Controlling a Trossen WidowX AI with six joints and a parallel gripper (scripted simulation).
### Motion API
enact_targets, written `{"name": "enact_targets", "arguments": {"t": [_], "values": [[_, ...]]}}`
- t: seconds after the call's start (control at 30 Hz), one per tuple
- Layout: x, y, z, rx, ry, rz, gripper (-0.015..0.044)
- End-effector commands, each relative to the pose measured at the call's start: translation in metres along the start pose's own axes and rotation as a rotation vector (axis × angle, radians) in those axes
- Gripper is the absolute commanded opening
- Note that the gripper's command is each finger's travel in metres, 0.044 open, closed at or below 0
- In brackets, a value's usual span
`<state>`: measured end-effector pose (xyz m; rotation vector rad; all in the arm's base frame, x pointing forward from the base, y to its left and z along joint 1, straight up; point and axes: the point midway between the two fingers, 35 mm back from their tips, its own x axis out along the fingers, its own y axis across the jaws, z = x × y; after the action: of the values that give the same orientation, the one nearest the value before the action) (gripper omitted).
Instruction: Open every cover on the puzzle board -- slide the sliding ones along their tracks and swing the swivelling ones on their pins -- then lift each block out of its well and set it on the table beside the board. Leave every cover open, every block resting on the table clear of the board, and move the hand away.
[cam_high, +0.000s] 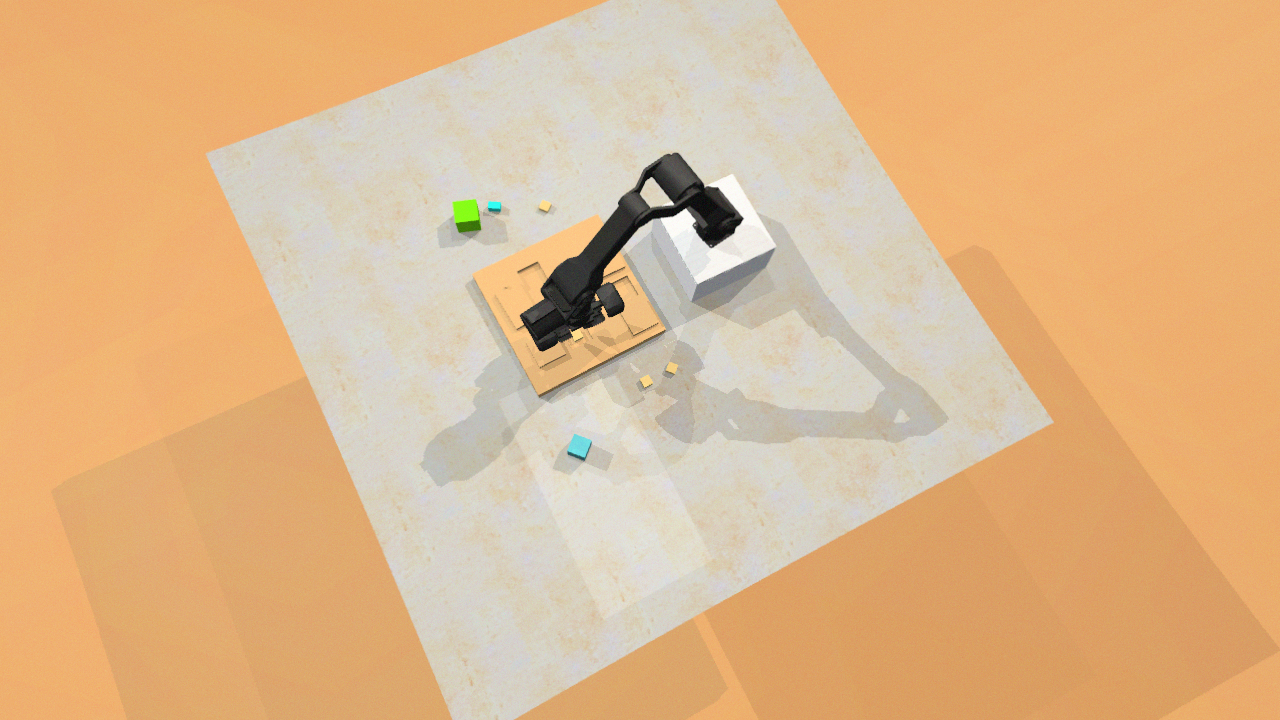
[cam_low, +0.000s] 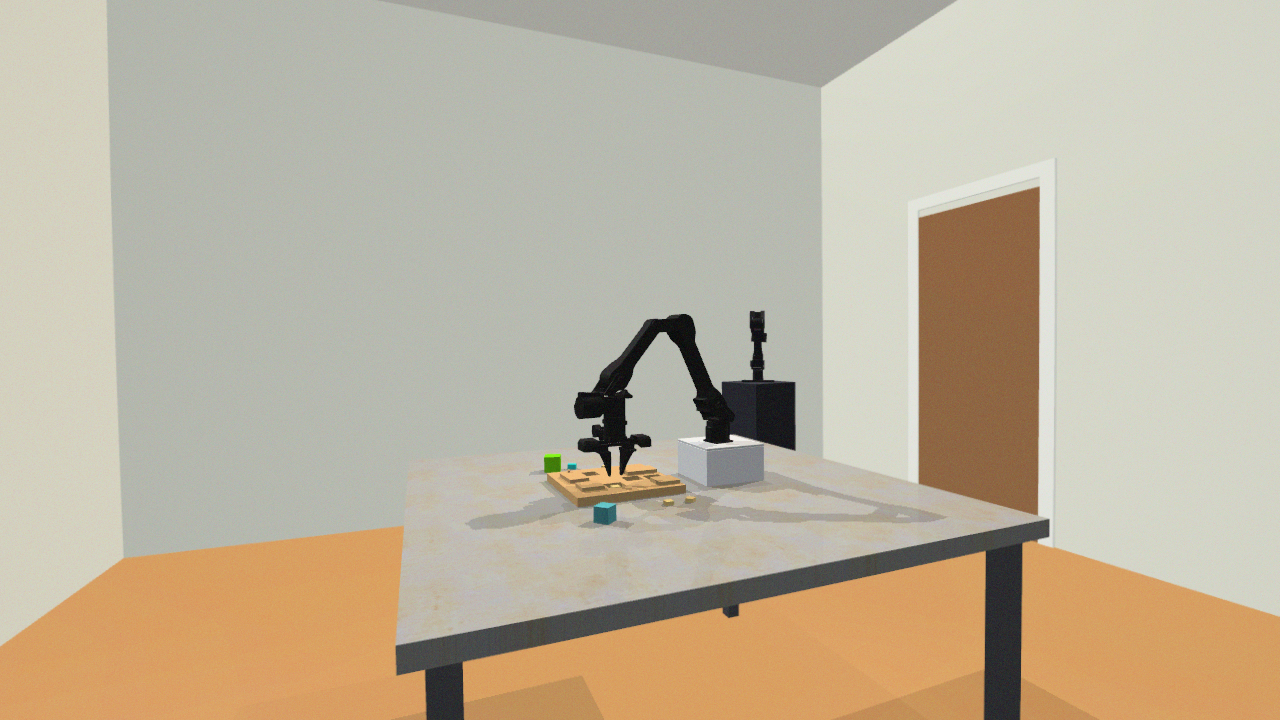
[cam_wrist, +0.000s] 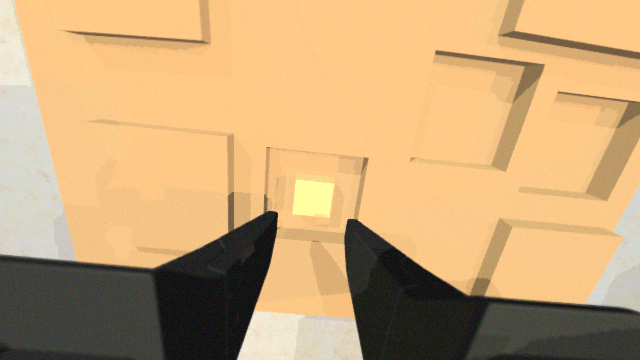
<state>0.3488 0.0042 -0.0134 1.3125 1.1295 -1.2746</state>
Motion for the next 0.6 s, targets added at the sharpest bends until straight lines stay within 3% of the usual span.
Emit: {"name": "enact_targets", "arguments": {"t": [0.0,0.57], "values": [[0.0005,0.0,-0.0002,0.003,0.0,0.0,0.0144],[0.0076,0.0002,-0.0002,0.003,0.0,0.0,0.0144]]}}
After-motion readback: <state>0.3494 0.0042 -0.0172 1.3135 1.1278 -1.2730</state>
